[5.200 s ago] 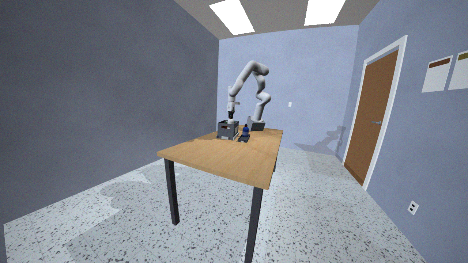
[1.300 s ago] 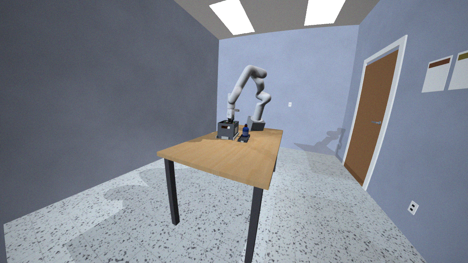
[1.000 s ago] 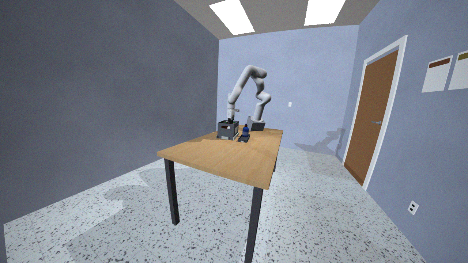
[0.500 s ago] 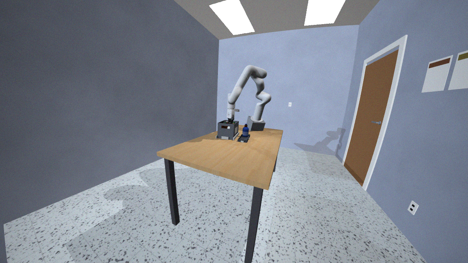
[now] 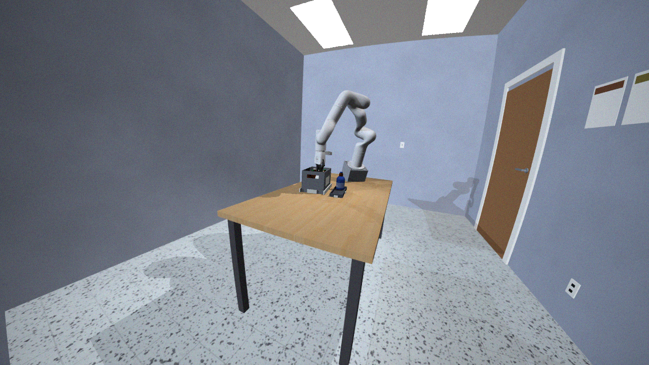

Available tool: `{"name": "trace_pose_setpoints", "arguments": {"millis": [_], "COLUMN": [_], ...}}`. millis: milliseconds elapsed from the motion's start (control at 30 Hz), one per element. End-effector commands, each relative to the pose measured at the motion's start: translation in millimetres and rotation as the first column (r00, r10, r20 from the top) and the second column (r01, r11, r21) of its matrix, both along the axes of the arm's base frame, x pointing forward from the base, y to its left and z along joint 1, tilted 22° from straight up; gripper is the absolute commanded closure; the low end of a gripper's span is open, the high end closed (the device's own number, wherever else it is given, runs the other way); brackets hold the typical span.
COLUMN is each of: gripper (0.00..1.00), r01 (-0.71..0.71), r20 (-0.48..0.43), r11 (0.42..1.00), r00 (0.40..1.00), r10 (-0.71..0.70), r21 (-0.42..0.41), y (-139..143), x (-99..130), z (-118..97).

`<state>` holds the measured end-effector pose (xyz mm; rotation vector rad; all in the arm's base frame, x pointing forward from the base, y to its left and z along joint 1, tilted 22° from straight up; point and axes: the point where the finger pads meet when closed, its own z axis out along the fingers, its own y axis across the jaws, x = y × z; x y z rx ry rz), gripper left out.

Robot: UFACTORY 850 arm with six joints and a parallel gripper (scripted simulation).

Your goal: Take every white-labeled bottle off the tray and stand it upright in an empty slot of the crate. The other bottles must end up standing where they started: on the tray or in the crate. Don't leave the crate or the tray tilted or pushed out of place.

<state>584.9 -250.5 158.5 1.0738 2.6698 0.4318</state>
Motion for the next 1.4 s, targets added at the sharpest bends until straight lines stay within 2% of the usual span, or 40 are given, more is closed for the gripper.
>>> {"name": "trace_pose_setpoints", "arguments": {"millis": [0,1367], "gripper": [1.00,1.00], "r01": [0.000,0.000], "r20": [0.002,0.002], "r11": [1.000,1.000], "r00": [1.000,1.000], "r10": [0.000,0.000], "r21": [-0.001,-0.001], "y": [-0.6,1.9], "x": [1.0,5.8], "z": [0.7,-12.7]}}
